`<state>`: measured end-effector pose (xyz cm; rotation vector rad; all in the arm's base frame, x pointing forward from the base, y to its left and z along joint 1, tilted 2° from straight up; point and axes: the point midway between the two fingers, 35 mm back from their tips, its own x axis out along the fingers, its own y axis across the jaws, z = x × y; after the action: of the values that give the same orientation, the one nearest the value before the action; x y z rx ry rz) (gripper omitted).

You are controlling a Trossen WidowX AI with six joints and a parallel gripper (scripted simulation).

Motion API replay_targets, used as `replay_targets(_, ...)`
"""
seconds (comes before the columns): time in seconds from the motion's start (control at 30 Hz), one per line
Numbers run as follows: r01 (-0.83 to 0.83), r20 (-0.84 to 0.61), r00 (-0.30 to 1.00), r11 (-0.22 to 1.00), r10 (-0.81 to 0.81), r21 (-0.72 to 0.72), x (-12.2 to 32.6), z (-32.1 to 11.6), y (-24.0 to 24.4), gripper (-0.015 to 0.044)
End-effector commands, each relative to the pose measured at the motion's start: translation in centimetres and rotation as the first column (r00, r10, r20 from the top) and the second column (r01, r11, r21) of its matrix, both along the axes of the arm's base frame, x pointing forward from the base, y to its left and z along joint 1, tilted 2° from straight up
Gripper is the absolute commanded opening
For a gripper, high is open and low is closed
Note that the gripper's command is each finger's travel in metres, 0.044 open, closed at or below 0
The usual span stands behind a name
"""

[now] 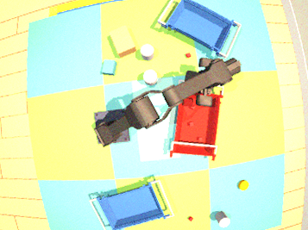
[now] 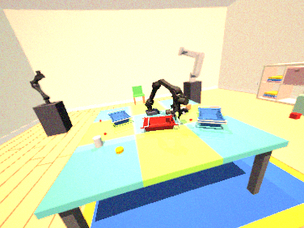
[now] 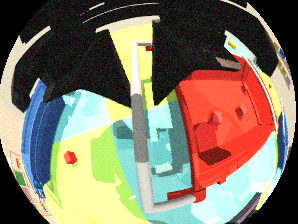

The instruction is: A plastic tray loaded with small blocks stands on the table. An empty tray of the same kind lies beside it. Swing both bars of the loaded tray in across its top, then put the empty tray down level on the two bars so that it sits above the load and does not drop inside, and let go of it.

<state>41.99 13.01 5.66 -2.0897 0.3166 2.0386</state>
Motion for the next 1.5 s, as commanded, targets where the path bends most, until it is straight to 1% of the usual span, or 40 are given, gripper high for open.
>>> replay_targets(0.0, 0.000, 0.005, 1.000, 1.000, 0.000, -0.004, -0.3, 1.7, -1.0, 0.0086)
replay_targets(0.43, 0.000, 0.004, 1.000, 1.000, 0.000, -0.007, -1.2, 2.5, -4.0, 0.0086)
replay_targets(0.77, 0.000, 0.003, 1.000, 1.000, 0.000, -0.009, -2.0, 0.5, -6.8, 0.0086)
replay_targets(0.93, 0.000, 0.004, 1.000, 1.000, 0.000, -0.009, -1.9, 1.2, -6.7, 0.0086)
replay_targets(1.2, 0.000, 0.004, 1.000, 1.000, 0.000, -0.008, -1.9, 4.9, -6.2, 0.0086)
replay_targets(1.47, -0.004, 0.001, 1.000, 1.000, 0.004, -0.015, -1.9, 4.1, -6.3, 0.0086)
